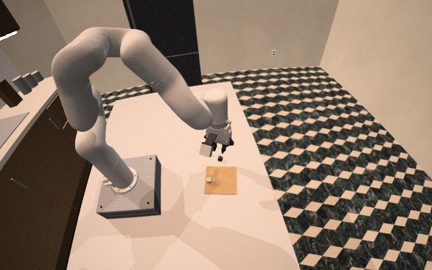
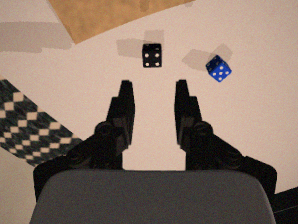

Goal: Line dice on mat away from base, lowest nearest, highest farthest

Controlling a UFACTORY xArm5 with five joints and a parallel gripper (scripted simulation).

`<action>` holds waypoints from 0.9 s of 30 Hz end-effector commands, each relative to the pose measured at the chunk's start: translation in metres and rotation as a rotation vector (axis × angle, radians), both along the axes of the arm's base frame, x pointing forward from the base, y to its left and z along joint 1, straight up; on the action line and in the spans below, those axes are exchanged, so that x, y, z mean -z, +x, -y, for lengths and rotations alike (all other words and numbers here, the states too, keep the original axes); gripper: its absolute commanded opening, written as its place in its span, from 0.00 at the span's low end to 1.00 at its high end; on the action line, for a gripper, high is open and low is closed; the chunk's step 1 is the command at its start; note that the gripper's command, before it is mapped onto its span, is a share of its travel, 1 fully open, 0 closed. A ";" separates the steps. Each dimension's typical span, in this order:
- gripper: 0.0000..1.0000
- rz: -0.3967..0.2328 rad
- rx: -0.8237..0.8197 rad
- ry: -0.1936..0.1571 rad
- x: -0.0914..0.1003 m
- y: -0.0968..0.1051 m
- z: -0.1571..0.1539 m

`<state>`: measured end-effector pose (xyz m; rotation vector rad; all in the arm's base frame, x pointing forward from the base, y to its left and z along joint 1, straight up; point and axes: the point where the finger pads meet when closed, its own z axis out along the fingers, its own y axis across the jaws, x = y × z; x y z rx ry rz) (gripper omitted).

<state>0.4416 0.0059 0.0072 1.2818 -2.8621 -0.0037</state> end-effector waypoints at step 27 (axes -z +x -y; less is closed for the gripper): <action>0.36 0.004 -0.009 0.000 0.017 0.001 0.000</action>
